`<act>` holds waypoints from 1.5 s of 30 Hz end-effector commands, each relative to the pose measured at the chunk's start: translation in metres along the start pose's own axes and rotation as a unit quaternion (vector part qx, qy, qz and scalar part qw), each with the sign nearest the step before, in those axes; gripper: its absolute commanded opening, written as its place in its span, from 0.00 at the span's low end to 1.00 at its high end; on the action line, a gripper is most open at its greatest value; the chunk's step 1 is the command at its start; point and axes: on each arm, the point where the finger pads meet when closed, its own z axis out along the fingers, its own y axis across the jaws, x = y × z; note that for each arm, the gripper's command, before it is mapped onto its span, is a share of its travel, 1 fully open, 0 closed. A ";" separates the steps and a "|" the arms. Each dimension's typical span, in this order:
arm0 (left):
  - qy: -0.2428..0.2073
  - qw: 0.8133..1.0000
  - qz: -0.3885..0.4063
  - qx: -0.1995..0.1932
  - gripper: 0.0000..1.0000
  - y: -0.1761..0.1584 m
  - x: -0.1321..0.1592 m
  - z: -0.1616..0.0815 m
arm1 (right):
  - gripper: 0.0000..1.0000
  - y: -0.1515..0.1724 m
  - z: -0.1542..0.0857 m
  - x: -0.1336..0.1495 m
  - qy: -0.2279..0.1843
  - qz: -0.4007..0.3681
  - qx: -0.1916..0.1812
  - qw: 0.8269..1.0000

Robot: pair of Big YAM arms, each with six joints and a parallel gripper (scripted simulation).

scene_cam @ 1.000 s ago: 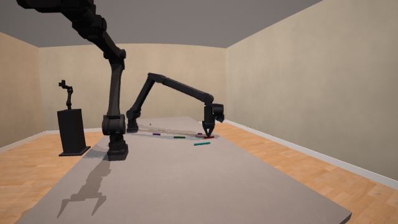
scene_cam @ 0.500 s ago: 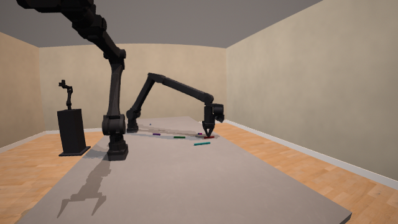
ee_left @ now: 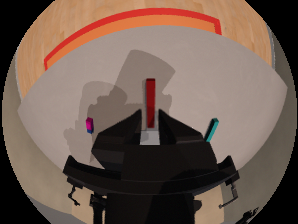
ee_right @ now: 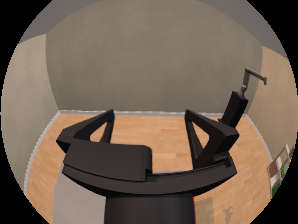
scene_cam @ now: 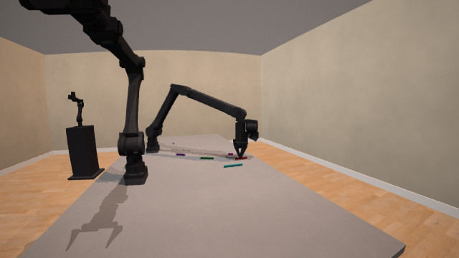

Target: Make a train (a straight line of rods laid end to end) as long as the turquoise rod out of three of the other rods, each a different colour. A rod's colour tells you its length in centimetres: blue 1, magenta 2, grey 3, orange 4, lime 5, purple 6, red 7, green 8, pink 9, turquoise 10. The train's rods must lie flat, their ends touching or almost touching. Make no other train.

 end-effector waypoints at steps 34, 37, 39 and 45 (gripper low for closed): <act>-0.034 0.999 -0.007 0.017 0.23 -0.016 -0.024 -0.014 | 1.00 -0.003 0.006 -0.006 -0.013 0.009 0.004 1.000; -0.034 0.999 -0.007 0.017 0.23 -0.016 -0.024 -0.014 | 1.00 -0.003 0.006 -0.006 -0.013 0.009 0.004 1.000; -0.034 0.999 -0.007 0.017 0.23 -0.016 -0.024 -0.014 | 1.00 -0.003 0.006 -0.006 -0.013 0.009 0.004 1.000; -0.034 0.999 -0.007 0.017 0.23 -0.016 -0.024 -0.014 | 1.00 -0.003 0.006 -0.006 -0.013 0.009 0.004 1.000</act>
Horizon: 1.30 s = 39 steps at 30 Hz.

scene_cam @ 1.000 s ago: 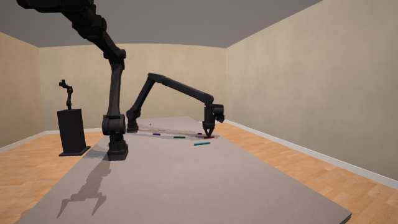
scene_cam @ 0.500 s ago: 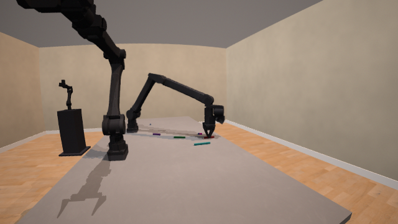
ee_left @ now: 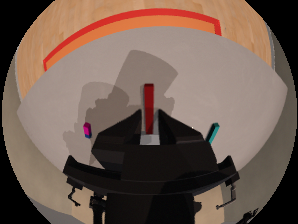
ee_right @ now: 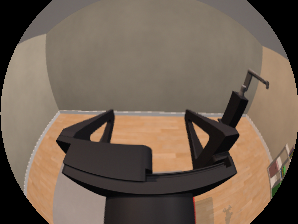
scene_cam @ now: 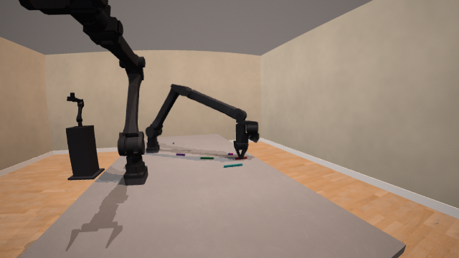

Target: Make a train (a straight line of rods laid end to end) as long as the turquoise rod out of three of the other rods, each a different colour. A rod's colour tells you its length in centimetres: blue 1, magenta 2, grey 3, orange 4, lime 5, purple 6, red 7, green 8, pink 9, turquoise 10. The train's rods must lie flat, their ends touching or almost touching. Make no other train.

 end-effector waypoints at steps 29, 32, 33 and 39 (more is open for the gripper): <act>-0.031 0.999 -0.007 0.015 0.04 -0.014 -0.021 -0.022 | 1.00 -0.003 0.006 -0.006 -0.013 0.009 0.004 1.000; -0.031 0.999 -0.007 0.015 0.04 -0.014 -0.021 -0.022 | 1.00 -0.003 0.006 -0.006 -0.013 0.009 0.004 1.000; -0.031 0.999 -0.007 0.015 0.04 -0.014 -0.021 -0.022 | 1.00 -0.003 0.006 -0.006 -0.013 0.009 0.004 1.000; -0.031 0.999 -0.007 0.015 0.04 -0.014 -0.021 -0.022 | 1.00 -0.003 0.006 -0.006 -0.013 0.009 0.004 1.000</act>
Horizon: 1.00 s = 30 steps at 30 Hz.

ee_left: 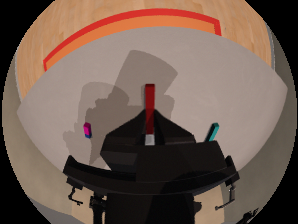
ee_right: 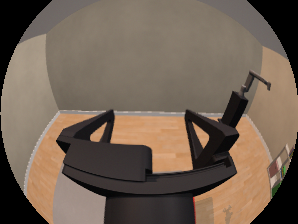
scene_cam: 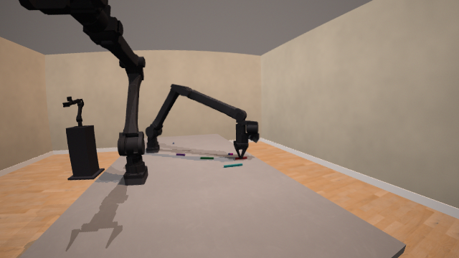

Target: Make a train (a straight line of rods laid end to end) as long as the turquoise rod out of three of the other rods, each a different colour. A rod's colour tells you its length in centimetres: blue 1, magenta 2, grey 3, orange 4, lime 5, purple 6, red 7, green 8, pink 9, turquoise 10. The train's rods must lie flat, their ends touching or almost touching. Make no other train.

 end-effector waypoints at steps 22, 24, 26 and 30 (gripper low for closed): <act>-0.038 0.999 -0.007 0.019 0.04 -0.013 -0.020 -0.051 | 1.00 -0.003 0.006 -0.006 -0.013 0.009 0.004 1.000; -0.038 0.999 -0.007 0.019 0.04 -0.013 -0.019 -0.061 | 1.00 -0.003 0.006 -0.006 -0.013 0.009 0.004 1.000; -0.038 0.999 -0.007 0.019 0.04 -0.013 -0.019 -0.066 | 1.00 -0.003 0.006 -0.006 -0.013 0.009 0.004 1.000; -0.038 0.999 -0.007 0.019 0.04 -0.013 -0.019 -0.070 | 1.00 -0.003 0.006 -0.006 -0.013 0.009 0.004 1.000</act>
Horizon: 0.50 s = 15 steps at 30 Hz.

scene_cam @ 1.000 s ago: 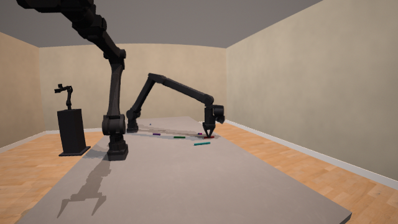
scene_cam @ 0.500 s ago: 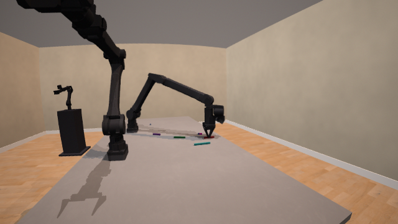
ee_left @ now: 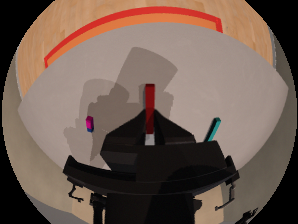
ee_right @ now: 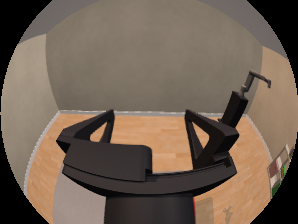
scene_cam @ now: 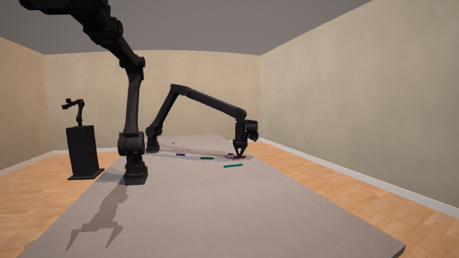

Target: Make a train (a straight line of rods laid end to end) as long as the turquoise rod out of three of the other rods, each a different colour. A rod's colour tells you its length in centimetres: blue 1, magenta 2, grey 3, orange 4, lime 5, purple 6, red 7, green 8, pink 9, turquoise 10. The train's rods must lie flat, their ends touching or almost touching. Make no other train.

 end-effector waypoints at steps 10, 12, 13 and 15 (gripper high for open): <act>-0.050 0.998 -0.007 0.026 0.04 -0.015 -0.023 -0.079 | 1.00 -0.003 0.006 -0.006 -0.013 0.009 0.004 1.000; -0.050 0.998 -0.007 0.026 0.04 -0.015 -0.023 -0.082 | 1.00 -0.003 0.006 -0.006 -0.013 0.009 0.004 1.000; -0.050 0.998 -0.007 0.026 0.04 -0.015 -0.022 -0.084 | 1.00 -0.003 0.006 -0.006 -0.013 0.009 0.004 1.000; -0.050 0.998 -0.007 0.026 0.04 -0.015 -0.022 -0.085 | 1.00 -0.003 0.006 -0.006 -0.013 0.009 0.004 1.000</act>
